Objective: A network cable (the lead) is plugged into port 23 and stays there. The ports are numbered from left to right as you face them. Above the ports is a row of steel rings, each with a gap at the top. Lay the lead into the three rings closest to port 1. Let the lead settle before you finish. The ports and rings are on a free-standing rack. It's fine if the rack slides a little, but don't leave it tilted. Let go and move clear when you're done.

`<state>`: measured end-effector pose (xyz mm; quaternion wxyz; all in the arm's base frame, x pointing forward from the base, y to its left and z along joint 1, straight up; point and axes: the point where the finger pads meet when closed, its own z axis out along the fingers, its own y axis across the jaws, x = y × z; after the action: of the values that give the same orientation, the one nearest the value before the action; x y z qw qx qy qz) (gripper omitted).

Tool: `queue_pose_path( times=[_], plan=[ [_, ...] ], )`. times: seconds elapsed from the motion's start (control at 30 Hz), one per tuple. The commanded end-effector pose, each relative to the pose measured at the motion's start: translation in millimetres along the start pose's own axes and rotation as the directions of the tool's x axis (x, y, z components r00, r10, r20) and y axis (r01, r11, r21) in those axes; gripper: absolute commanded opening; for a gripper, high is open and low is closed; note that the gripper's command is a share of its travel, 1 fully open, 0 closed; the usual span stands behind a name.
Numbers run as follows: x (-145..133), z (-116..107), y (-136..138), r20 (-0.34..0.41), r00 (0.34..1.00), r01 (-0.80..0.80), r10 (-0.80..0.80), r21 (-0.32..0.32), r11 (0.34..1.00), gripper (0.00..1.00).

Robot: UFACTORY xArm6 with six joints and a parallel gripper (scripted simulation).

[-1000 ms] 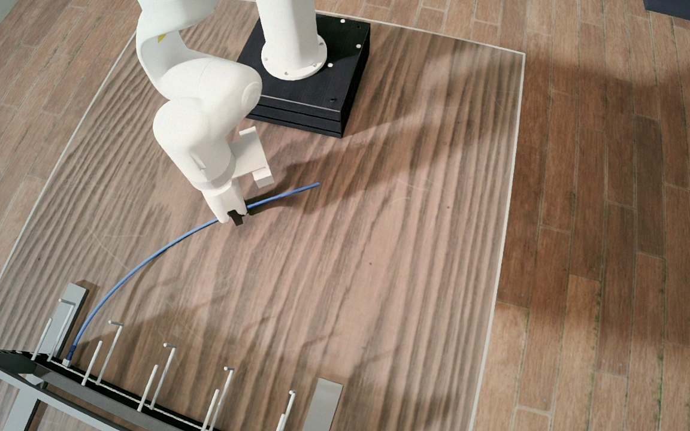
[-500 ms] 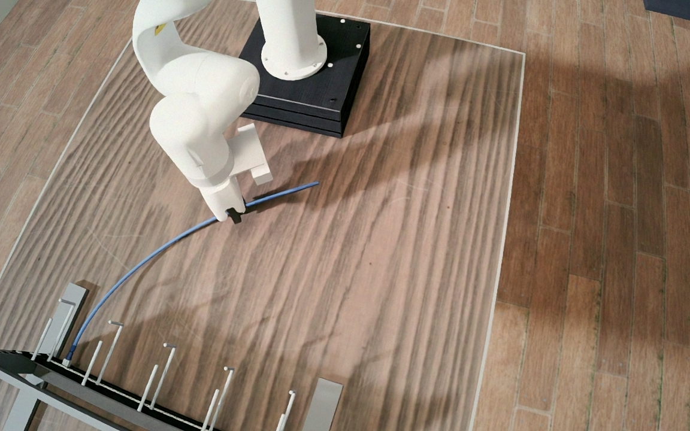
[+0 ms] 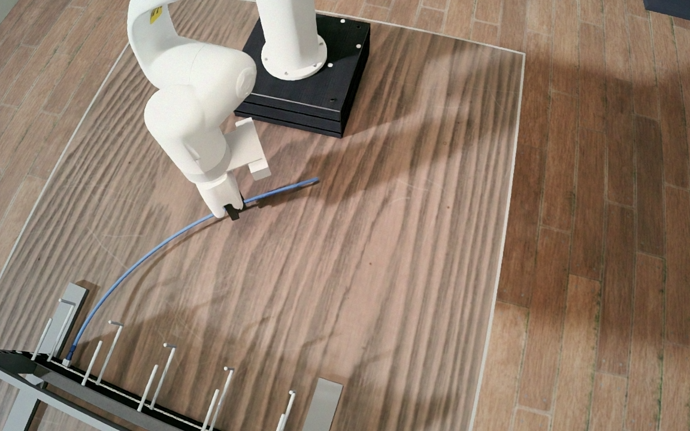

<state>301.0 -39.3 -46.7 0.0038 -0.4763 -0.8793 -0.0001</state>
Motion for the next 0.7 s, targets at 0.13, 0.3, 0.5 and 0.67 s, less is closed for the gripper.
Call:
queue_pose_path(
  times=[0.13,0.3,0.5,0.67],
  plan=[
    [-0.9,-9.2,1.1,0.002,1.000,0.000,0.000,-0.002,1.000,0.00],
    [-0.9,-12.6,1.1,0.002,1.000,0.000,0.000,-0.002,1.000,0.00],
    [-0.9,-14.1,1.1,0.002,1.000,0.000,0.000,-0.002,1.000,0.00],
    [-0.9,-14.9,1.1,0.002,1.000,0.000,0.000,-0.002,1.000,0.00]
  ],
)
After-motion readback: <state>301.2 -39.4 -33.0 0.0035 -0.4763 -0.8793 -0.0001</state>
